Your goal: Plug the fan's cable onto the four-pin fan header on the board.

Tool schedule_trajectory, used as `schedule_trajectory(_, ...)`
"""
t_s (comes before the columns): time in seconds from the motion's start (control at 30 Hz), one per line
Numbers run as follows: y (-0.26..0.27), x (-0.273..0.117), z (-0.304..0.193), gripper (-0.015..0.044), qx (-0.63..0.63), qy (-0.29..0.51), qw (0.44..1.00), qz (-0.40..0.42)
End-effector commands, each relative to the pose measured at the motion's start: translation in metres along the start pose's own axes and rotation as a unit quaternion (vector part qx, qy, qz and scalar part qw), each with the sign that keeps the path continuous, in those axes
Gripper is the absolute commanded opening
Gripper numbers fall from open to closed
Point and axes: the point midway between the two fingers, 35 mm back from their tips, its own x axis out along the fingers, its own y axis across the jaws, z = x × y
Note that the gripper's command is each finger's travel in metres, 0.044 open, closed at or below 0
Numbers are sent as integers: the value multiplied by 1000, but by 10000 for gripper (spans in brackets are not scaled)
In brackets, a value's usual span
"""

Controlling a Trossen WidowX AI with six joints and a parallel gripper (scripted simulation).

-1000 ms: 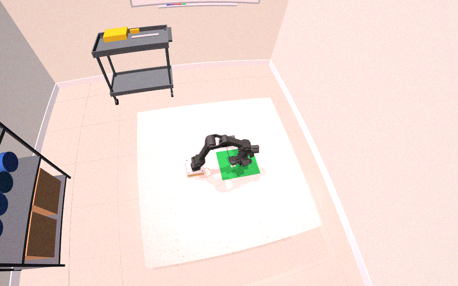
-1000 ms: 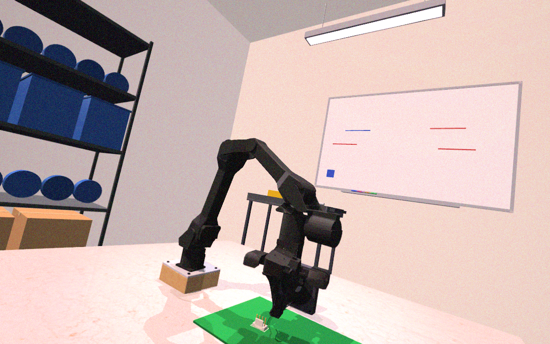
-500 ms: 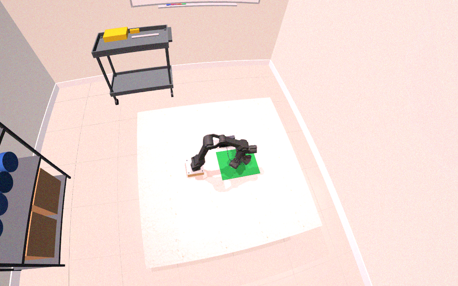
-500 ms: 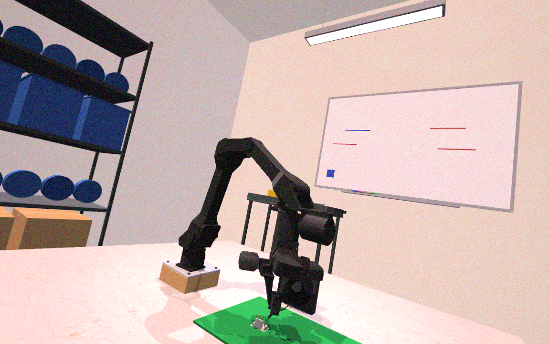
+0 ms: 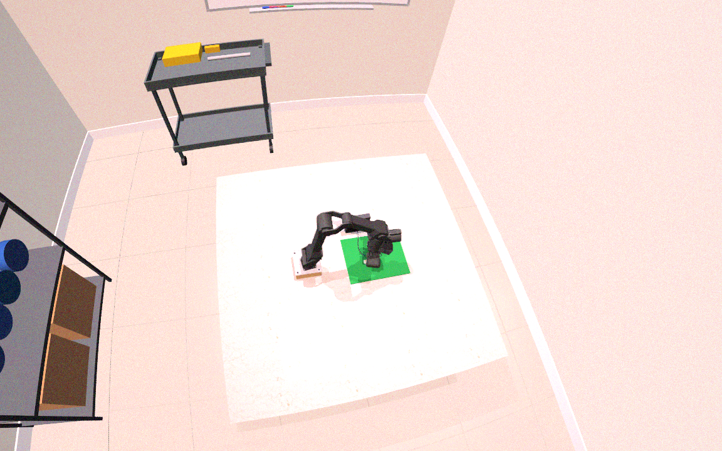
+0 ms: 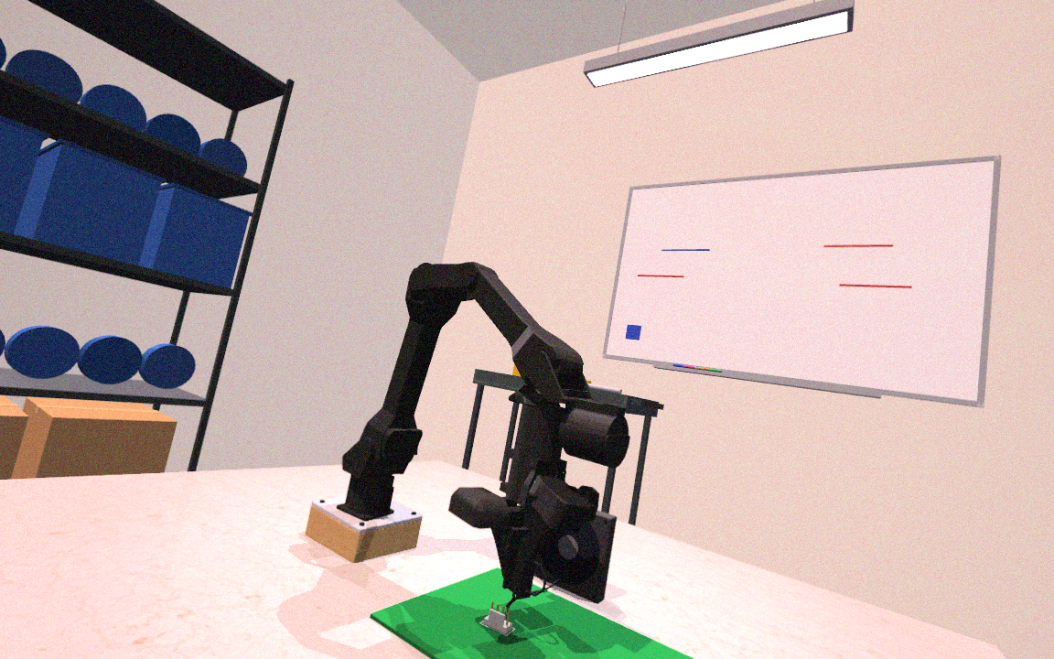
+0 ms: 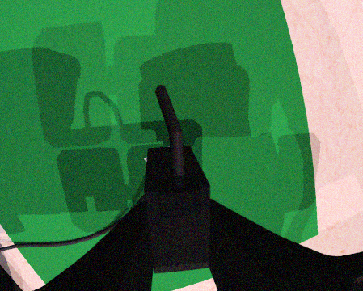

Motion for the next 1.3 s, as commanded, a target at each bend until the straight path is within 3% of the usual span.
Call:
schedule_trajectory(0.0,-1,-2,-3,0,-71,-7,997,-1)
schedule_trajectory(0.3,-3,0,-11,0,-200,-6,980,-2)
schedule_trajectory(1.27,-6,1,-17,0,-204,-6,979,-2)
